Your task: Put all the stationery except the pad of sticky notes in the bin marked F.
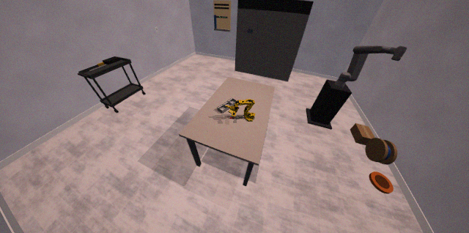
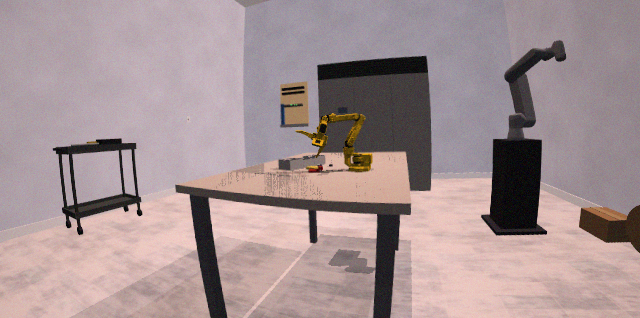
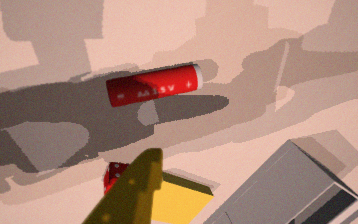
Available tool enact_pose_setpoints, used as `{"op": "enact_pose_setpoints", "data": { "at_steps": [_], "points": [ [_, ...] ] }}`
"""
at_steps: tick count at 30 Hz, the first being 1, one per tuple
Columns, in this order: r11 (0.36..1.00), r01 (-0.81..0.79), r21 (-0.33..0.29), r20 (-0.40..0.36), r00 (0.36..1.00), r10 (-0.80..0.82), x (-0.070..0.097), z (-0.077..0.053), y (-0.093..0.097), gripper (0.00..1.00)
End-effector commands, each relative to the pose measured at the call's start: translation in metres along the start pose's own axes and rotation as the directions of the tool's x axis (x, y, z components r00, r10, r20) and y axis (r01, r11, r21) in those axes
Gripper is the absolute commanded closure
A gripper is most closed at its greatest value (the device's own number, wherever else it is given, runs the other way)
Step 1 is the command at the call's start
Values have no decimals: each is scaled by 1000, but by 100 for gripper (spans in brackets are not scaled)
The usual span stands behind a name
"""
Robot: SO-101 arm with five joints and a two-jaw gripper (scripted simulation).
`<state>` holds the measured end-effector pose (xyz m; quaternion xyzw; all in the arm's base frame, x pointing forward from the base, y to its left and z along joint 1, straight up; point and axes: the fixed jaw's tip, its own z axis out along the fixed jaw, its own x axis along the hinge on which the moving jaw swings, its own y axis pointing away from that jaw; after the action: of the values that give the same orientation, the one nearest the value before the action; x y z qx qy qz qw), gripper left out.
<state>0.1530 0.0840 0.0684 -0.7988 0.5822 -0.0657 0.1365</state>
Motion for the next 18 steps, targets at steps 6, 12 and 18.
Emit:
{"op": "enact_pose_setpoints", "data": {
  "at_steps": [6,12,18],
  "points": [
    [1000,23,16,4,1000,-23,0,-3,-1,0],
    [998,47,31,6,999,-47,0,-7,-3,0],
    [997,63,42,6,998,-63,0,-9,-4,0]
  ]
}}
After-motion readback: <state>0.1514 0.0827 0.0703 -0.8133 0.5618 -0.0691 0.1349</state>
